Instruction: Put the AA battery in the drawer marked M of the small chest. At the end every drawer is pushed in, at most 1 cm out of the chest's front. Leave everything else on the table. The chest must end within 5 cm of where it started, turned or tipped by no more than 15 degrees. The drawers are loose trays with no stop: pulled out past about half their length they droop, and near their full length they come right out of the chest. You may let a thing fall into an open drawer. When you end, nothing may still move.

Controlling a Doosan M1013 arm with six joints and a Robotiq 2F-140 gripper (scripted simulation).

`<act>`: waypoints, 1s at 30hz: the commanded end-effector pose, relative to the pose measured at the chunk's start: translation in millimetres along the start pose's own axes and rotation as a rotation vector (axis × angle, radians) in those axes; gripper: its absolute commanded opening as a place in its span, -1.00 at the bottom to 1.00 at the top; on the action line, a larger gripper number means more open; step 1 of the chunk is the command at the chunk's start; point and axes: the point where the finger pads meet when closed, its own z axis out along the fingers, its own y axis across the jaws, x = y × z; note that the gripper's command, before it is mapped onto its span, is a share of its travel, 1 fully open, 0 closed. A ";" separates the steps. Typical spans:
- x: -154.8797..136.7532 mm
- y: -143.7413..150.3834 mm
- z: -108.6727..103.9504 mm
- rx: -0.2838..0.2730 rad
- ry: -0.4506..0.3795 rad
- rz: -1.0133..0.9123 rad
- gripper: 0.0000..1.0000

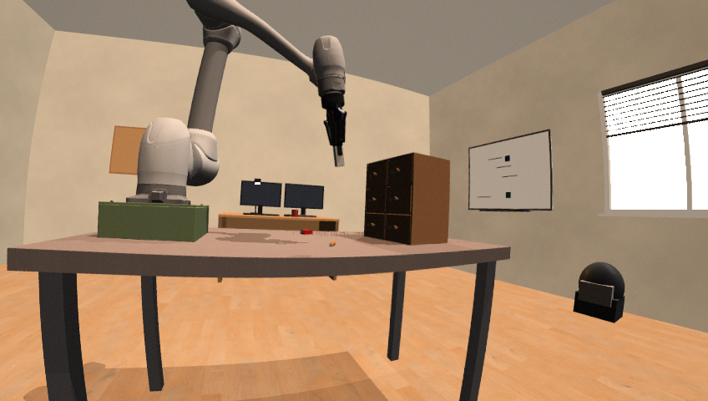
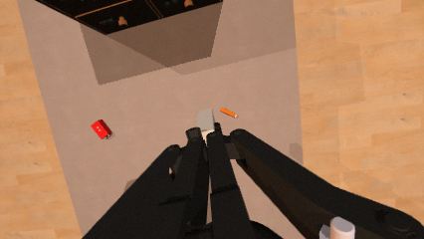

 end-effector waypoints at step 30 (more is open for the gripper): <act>-3.7 -6.1 -8.7 -0.022 -0.190 0.013 1.00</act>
